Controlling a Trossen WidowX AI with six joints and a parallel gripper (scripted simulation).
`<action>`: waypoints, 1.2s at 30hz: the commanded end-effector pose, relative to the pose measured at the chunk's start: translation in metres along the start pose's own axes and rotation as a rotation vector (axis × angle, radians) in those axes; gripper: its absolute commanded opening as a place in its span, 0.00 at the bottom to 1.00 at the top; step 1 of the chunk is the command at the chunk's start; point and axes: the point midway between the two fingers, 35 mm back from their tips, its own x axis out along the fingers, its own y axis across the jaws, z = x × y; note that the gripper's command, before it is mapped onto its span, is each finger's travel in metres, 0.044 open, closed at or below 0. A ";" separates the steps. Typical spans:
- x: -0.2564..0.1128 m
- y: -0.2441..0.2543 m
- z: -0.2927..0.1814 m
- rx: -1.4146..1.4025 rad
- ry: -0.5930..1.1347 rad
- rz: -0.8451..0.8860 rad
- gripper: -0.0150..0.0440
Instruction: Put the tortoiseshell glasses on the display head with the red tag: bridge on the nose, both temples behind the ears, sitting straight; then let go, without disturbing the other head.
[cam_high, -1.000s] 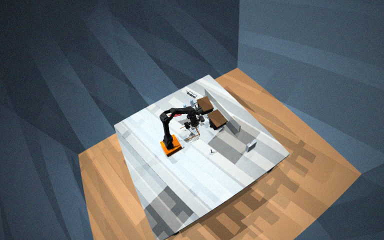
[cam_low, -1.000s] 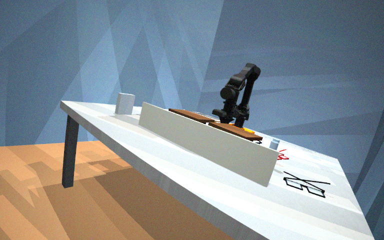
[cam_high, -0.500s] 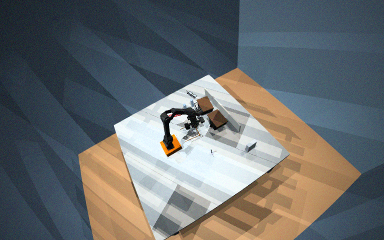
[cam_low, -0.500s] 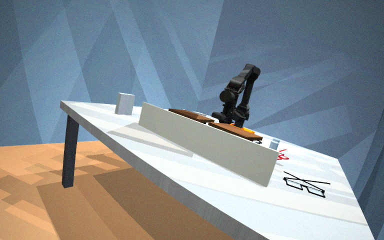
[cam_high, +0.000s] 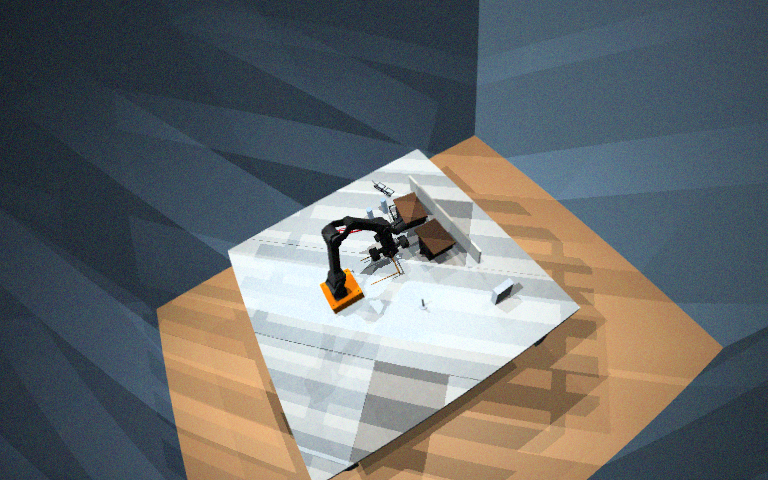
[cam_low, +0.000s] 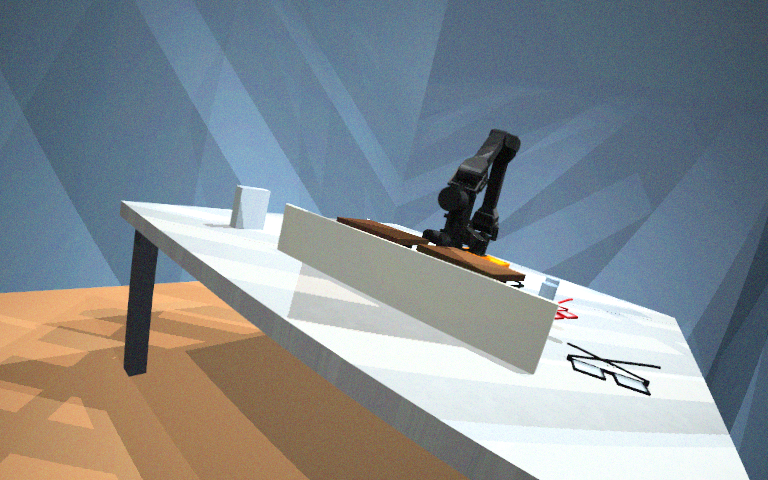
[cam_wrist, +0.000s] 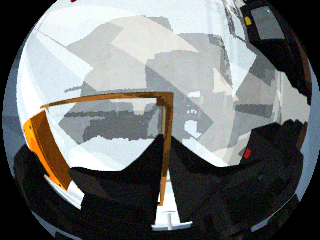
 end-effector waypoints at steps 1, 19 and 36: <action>0.005 0.003 0.000 0.004 0.000 0.007 0.25; 0.000 0.003 0.000 0.001 0.000 0.003 0.44; -0.006 0.013 0.000 0.004 0.000 0.007 0.44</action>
